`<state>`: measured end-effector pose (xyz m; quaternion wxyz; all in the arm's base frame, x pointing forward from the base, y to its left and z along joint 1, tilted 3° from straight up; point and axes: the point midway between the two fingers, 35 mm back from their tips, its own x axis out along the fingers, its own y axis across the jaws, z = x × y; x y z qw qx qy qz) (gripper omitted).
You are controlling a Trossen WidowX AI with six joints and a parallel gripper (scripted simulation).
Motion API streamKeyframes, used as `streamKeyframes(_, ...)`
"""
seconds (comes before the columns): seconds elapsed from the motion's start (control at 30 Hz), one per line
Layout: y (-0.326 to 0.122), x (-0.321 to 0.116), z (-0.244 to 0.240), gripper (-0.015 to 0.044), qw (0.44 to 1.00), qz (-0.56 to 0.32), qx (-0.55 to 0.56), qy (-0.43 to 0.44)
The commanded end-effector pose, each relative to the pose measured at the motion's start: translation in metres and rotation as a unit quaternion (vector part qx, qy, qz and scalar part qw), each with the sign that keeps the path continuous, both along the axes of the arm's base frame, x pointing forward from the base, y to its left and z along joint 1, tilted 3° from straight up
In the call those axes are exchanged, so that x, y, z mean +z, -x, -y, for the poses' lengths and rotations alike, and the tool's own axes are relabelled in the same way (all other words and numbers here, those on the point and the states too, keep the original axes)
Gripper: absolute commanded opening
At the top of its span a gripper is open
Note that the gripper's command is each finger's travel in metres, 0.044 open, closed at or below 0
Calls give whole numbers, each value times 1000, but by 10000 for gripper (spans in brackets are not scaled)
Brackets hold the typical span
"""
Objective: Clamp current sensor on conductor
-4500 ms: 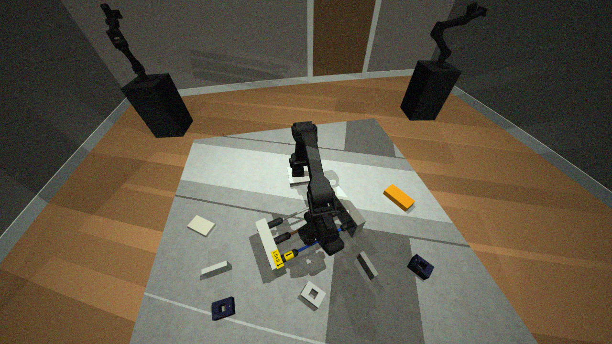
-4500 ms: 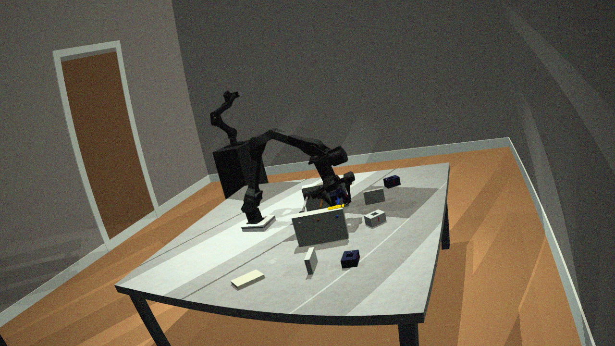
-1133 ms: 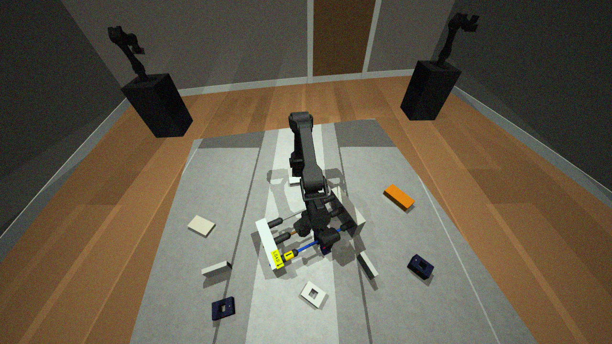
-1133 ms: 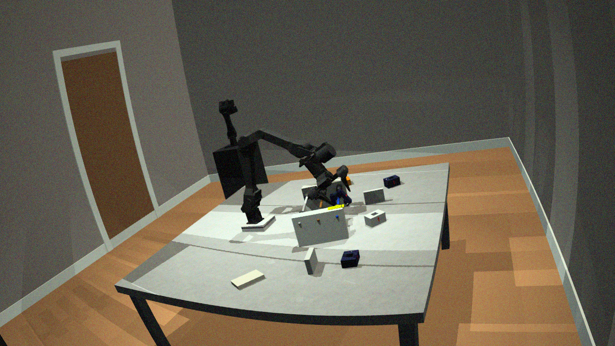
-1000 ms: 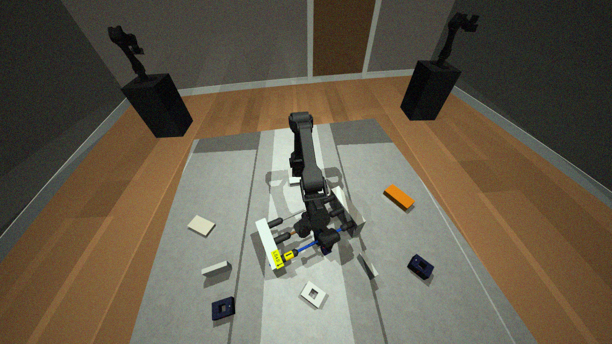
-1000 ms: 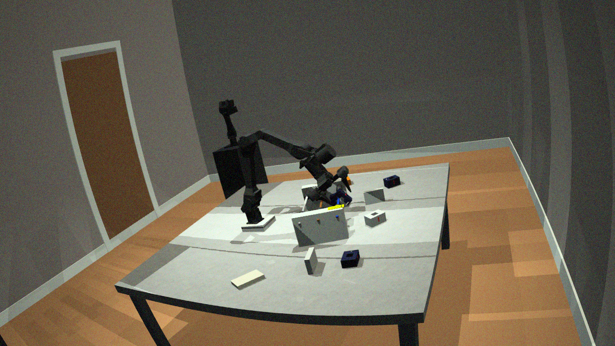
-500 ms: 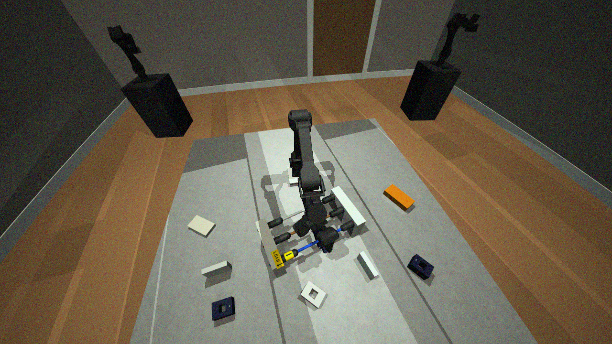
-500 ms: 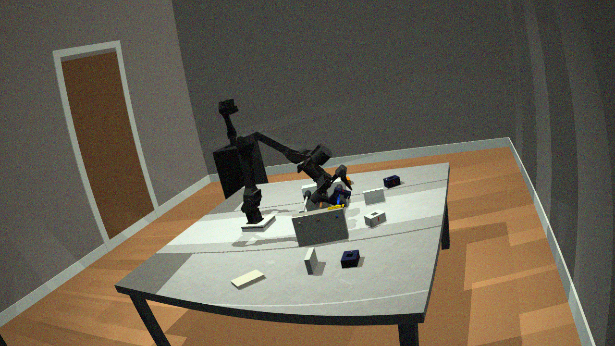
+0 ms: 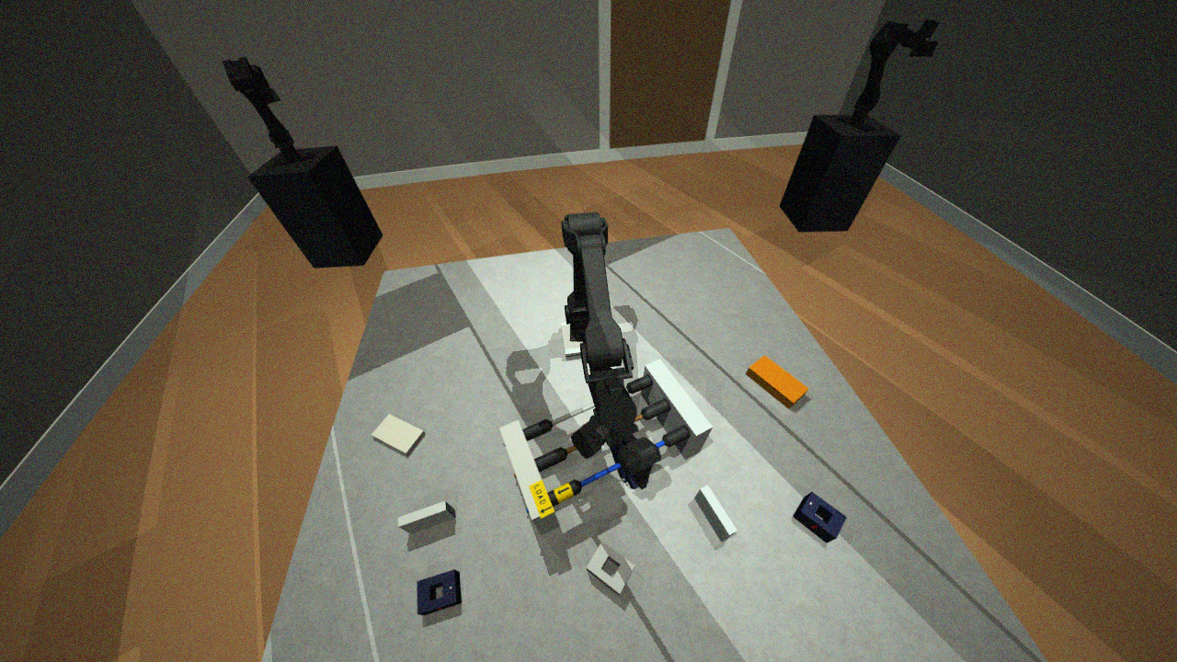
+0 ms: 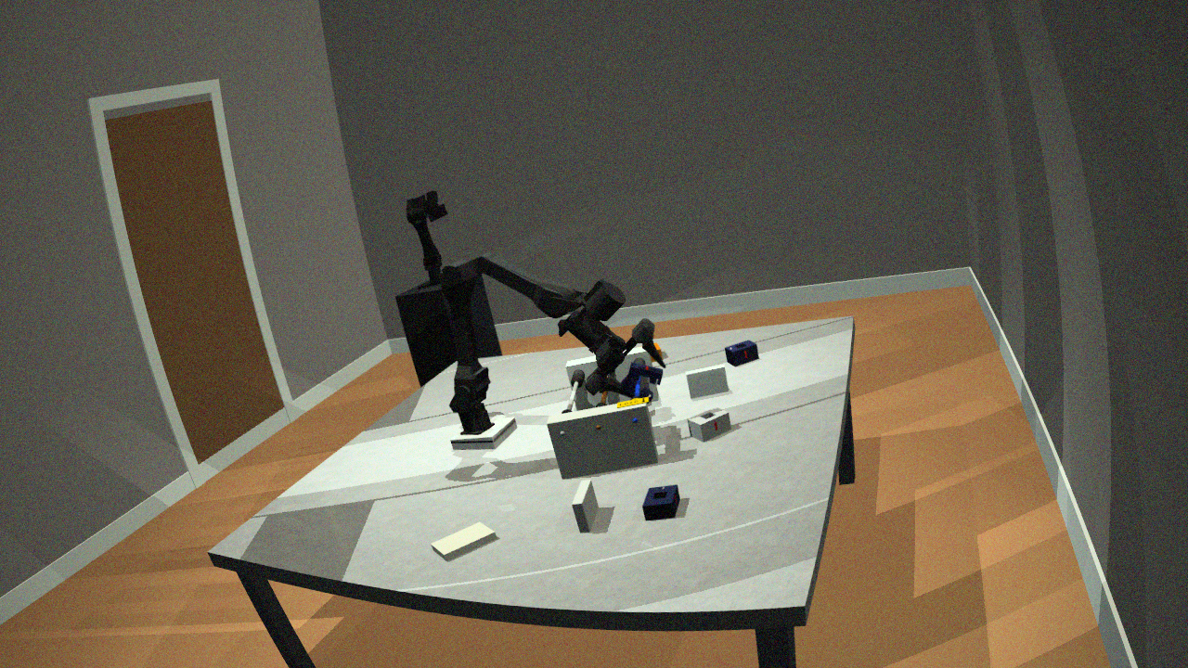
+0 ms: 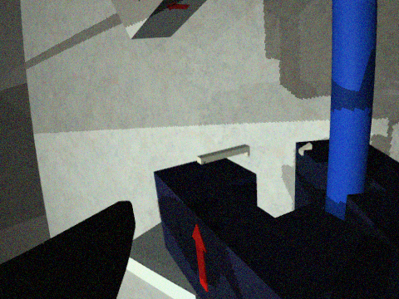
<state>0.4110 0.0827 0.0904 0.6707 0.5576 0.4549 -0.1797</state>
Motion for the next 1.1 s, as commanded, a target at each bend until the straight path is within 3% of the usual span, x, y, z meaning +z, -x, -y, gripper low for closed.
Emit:
streamKeyframes(0.0, -9, 1, -6, 440, 1000, 10, 1, -6)
streamKeyframes(1.07, -13, 7, -7, 440, 1000, 10, 1, -6)
